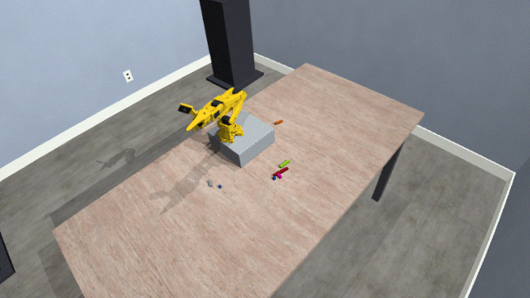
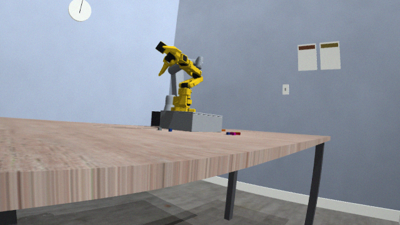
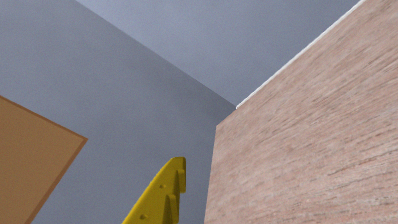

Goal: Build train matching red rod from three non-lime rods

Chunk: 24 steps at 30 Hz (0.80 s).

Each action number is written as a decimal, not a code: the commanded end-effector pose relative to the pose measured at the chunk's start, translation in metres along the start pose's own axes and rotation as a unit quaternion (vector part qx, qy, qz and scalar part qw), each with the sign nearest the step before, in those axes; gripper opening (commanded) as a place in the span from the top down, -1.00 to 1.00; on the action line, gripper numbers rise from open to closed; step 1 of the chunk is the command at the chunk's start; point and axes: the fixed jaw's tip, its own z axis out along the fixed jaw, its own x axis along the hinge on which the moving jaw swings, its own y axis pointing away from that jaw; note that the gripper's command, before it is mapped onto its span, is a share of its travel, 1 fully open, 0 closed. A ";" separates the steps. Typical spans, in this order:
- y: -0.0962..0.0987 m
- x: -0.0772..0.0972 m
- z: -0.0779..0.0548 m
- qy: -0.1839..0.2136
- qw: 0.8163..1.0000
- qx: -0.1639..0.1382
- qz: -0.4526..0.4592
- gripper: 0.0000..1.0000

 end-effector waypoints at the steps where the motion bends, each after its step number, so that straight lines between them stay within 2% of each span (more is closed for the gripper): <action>1: 0.000 0.000 0.000 -0.001 1.000 -0.001 0.001 -1.00; 17: 0.000 0.000 0.000 -0.001 1.000 -0.001 0.001 -1.00; 24: 0.001 0.018 0.003 0.047 0.998 0.010 -0.032 -1.00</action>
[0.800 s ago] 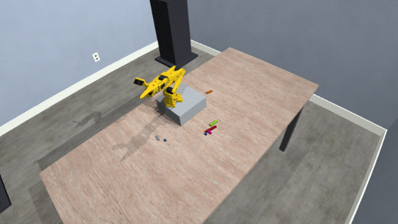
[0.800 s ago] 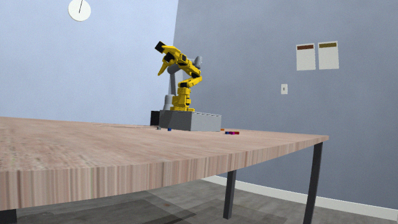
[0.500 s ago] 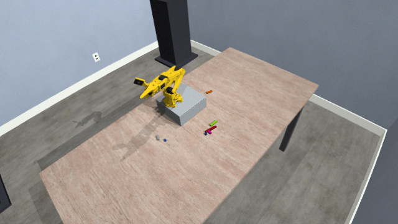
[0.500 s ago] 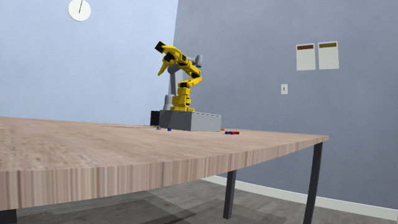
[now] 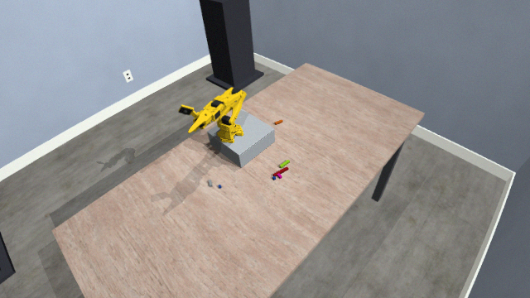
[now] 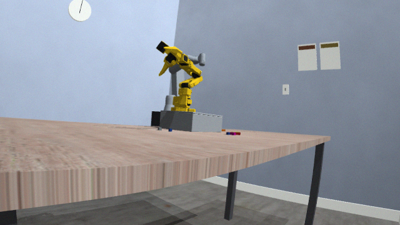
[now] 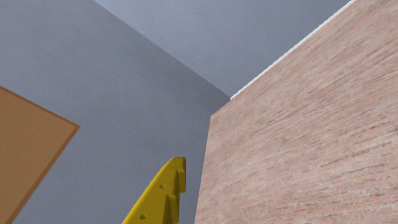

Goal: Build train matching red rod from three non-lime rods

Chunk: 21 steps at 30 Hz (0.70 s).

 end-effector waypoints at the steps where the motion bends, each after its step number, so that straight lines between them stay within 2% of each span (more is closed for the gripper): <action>1: 0.002 0.011 0.003 0.031 0.999 0.006 -0.019 -1.00; 8: 0.003 0.030 0.004 0.080 0.995 0.014 -0.054 -1.00; 11: 0.003 0.027 0.003 0.071 0.996 0.012 -0.051 -1.00; 21: 0.003 0.051 0.003 0.136 0.985 0.020 -0.103 -1.00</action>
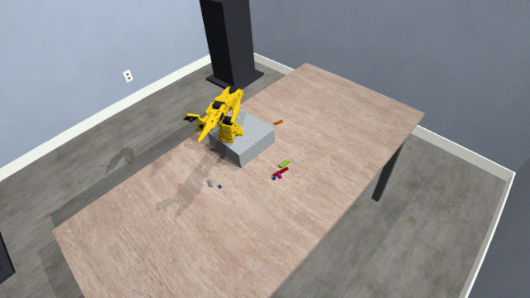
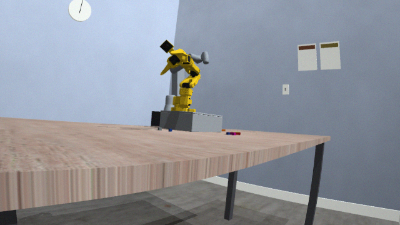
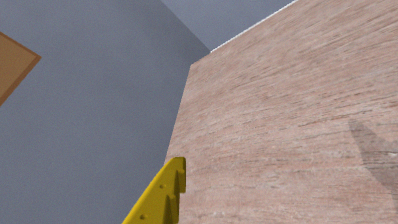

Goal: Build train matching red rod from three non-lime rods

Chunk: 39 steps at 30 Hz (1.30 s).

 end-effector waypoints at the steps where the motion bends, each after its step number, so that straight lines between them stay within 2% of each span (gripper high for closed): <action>1: 0.003 0.010 0.002 0.031 0.999 0.003 -0.023 -1.00; 4: 0.004 0.018 0.003 0.051 0.998 0.005 -0.040 -1.00; 7: 0.003 0.015 0.002 0.042 0.999 0.004 -0.035 -1.00; 21: 0.007 0.046 0.002 0.127 0.985 0.010 -0.115 -1.00; 24: 0.006 0.043 0.002 0.118 0.987 0.009 -0.110 -1.00; 39: 0.007 0.070 -0.002 0.195 0.962 0.008 -0.190 -1.00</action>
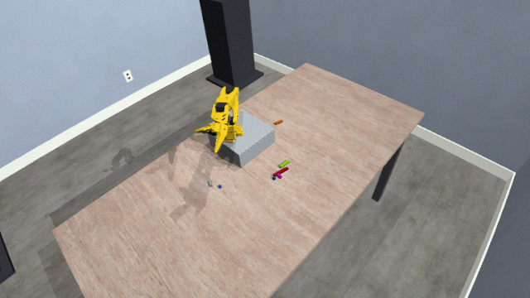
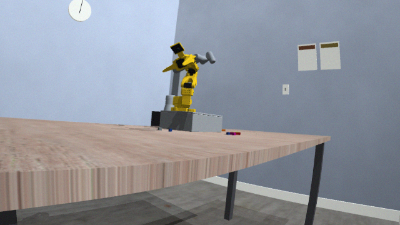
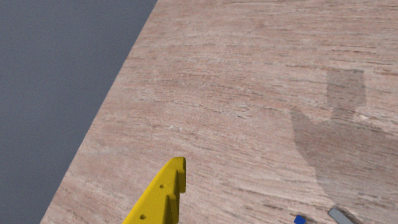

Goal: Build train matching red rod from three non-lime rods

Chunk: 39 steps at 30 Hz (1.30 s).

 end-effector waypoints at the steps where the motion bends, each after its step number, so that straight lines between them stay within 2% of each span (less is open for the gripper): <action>1: 0.003 0.005 0.001 0.017 1.000 -0.002 -0.015 -1.00; 2: 0.001 0.002 0.000 0.007 1.000 -0.001 -0.009 -1.00; 16: 0.010 0.024 0.002 0.074 0.993 -0.008 -0.094 -1.00; 19: 0.008 0.022 0.001 0.065 0.994 -0.007 -0.088 -1.00; 33: 0.015 0.041 0.000 0.122 0.978 -0.019 -0.171 -1.00; 36: 0.013 0.039 0.000 0.114 0.980 -0.017 -0.165 -1.00; 39: 0.014 0.043 0.000 0.124 0.975 -0.020 -0.182 -1.00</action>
